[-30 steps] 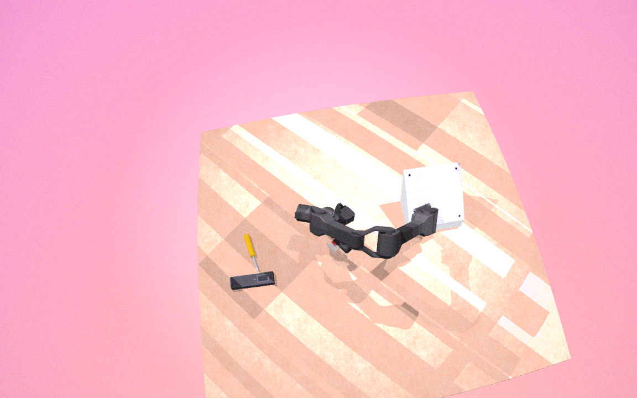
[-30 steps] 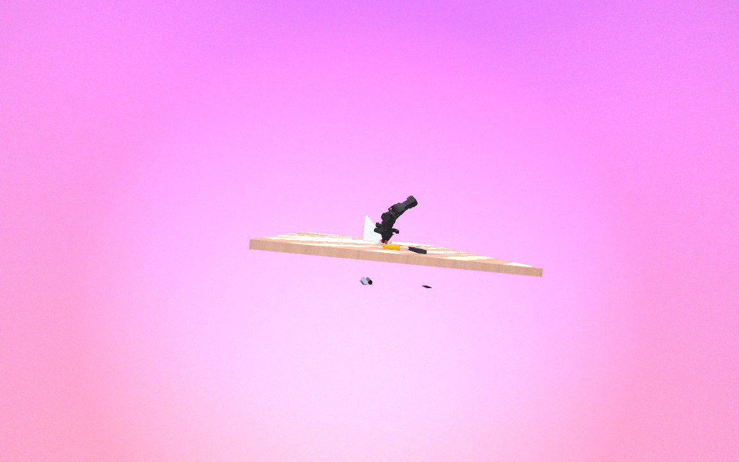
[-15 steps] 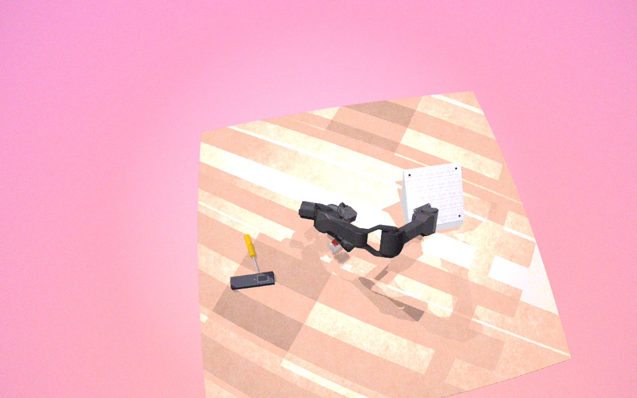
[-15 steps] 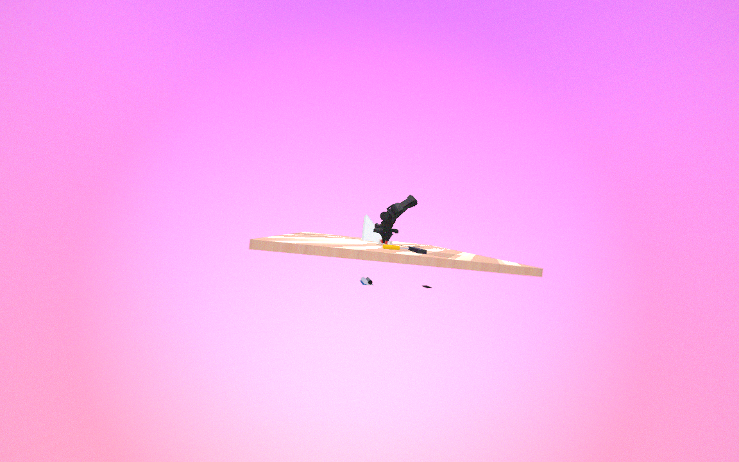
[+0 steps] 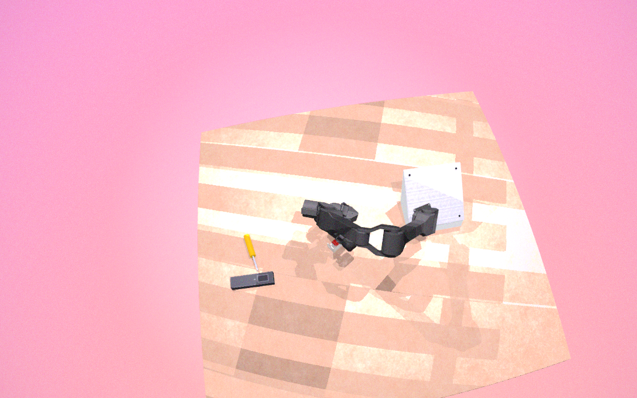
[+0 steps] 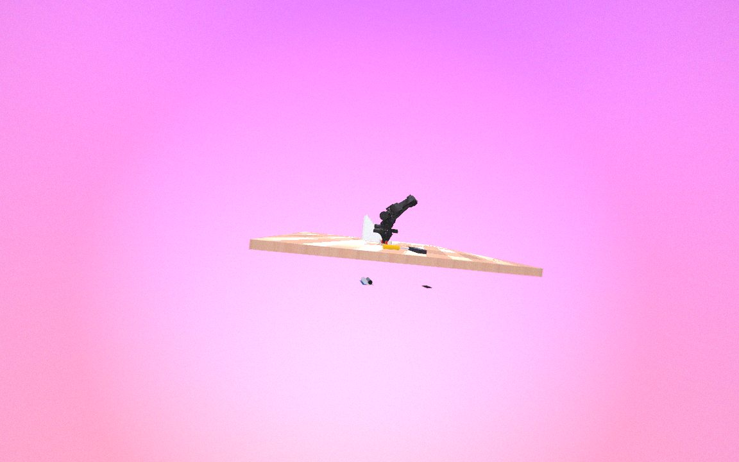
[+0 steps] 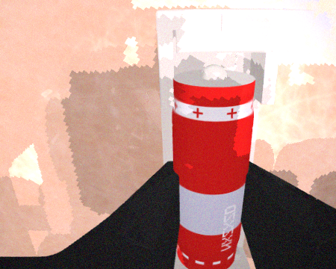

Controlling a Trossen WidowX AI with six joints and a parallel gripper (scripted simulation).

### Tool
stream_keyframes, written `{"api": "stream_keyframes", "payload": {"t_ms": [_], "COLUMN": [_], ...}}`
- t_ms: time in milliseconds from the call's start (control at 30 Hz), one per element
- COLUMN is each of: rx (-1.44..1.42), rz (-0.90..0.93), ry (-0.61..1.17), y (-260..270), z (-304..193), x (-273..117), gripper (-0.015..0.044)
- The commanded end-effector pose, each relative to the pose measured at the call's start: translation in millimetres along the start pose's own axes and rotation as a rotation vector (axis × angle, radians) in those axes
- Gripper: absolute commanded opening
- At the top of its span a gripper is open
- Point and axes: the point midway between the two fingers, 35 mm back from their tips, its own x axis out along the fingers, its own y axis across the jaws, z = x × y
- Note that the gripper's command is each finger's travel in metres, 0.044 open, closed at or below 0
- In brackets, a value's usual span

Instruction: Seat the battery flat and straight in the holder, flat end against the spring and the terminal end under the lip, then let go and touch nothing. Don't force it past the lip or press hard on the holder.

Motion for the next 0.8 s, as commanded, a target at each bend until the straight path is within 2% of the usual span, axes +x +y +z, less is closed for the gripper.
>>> {"api": "stream_keyframes", "payload": {"t_ms": [0,767], "rx": [-0.006,-0.004], "rz": [-0.004,0.001], "ry": [0.013,0.027], "y": [-1.3,-1.6], "z": [2.0,12.2], "x": [0.1,0.4], "gripper": [0.0075,0.0075]}}
